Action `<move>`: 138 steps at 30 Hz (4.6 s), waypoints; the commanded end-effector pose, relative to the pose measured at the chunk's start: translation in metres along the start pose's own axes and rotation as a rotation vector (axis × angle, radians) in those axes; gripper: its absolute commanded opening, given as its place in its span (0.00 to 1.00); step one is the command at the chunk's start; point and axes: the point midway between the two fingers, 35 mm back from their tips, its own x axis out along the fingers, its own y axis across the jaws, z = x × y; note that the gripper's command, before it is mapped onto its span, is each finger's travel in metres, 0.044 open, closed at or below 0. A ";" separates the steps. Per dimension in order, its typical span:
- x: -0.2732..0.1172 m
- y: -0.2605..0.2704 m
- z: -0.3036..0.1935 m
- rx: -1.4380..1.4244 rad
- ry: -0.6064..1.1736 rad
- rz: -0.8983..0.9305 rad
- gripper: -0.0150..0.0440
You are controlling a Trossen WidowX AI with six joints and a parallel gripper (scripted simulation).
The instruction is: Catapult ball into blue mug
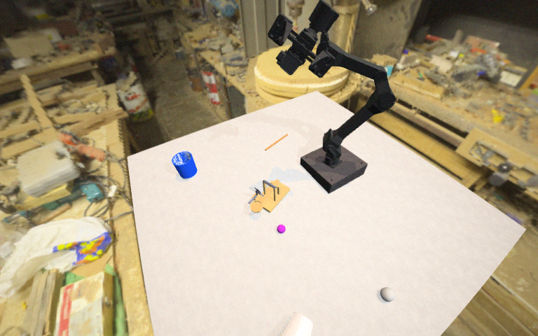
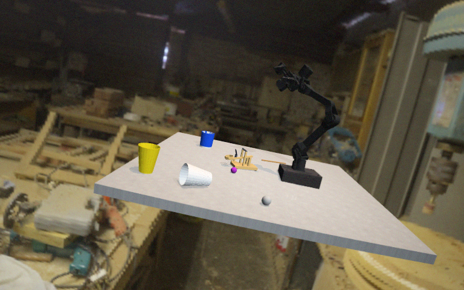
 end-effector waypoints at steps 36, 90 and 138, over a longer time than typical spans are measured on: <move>0.032 0.045 0.096 -0.299 -0.161 0.166 1.00; 0.070 -0.024 0.273 -0.945 -0.618 -0.454 1.00; 0.029 -0.150 0.350 -1.534 -0.092 -1.680 1.00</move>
